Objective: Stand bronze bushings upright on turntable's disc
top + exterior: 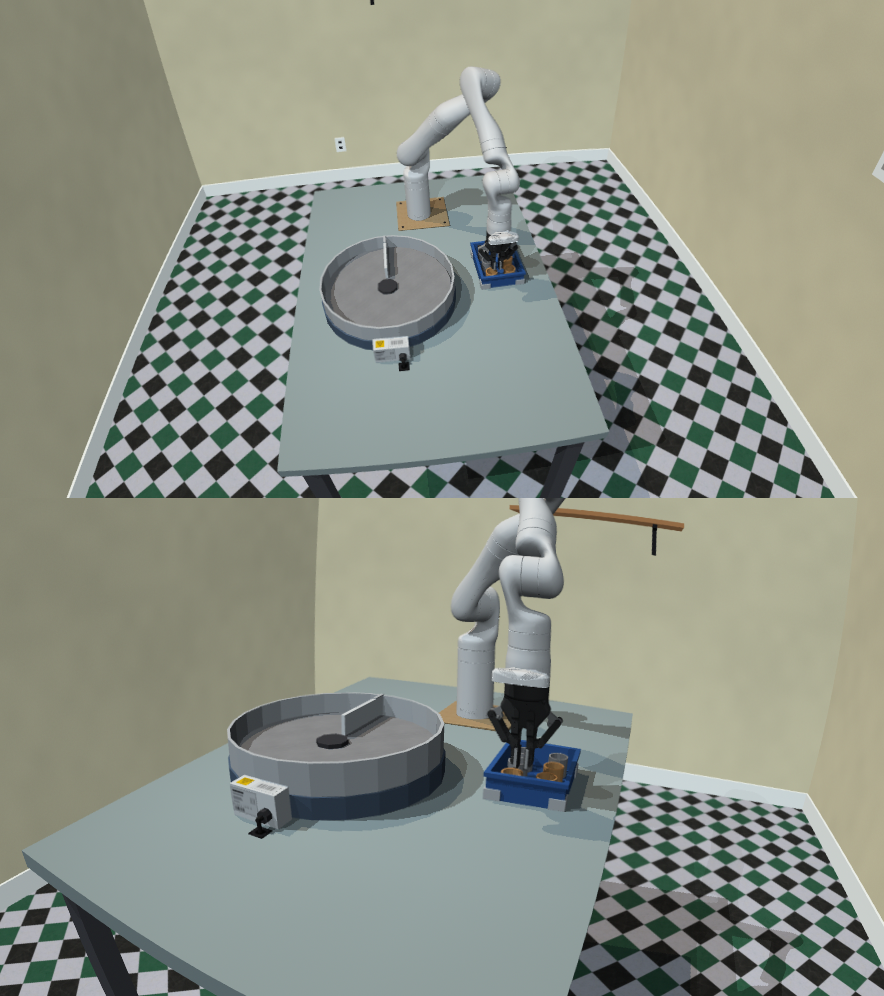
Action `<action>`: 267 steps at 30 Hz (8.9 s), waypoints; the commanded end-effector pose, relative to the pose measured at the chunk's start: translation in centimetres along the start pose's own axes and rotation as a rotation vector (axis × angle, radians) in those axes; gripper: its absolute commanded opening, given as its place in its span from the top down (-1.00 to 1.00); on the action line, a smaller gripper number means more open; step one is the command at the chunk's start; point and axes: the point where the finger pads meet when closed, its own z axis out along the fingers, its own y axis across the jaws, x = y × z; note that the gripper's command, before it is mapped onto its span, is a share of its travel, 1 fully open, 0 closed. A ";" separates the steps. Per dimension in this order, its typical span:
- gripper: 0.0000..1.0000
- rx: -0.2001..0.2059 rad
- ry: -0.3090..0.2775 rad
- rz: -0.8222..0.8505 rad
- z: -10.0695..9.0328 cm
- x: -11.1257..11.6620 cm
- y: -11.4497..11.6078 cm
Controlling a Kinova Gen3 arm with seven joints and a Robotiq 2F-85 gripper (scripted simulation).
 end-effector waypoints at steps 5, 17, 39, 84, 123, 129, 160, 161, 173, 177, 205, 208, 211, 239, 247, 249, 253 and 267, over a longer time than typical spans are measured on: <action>0.75 0.000 0.002 -0.011 0.1 0.2 0.0; 0.75 0.000 0.002 -0.011 0.1 0.2 0.0; 0.75 -0.001 0.000 -0.010 0.1 0.0 0.1; 0.75 -0.002 -0.001 -0.009 0.7 -0.1 0.2; 0.75 -0.002 -0.001 -0.009 0.8 -0.2 0.2; 0.75 -0.002 -0.001 -0.009 1.1 -0.1 0.2; 0.75 -0.002 -0.001 -0.009 3.3 -0.1 0.2; 0.75 -0.002 -0.001 -0.009 3.3 -0.1 0.2; 0.75 -0.002 -0.001 -0.009 3.3 -0.1 0.2; 0.75 -0.002 -0.001 -0.009 3.3 -0.1 0.2; 1.00 -0.002 -0.001 -0.009 3.3 -0.1 0.2; 1.00 -0.002 -0.001 -0.009 3.3 -0.1 0.2; 1.00 -0.002 -0.001 -0.009 3.3 -0.1 0.2; 1.00 0.000 0.003 -0.011 2.3 0.1 0.1; 1.00 0.001 0.005 -0.012 0.3 0.2 0.0; 1.00 0.001 0.005 -0.012 -0.5 0.2 0.0; 1.00 0.003 0.006 -0.013 -2.5 0.2 -0.1; 1.00 0.001 0.004 -0.013 -7.6 0.1 -0.1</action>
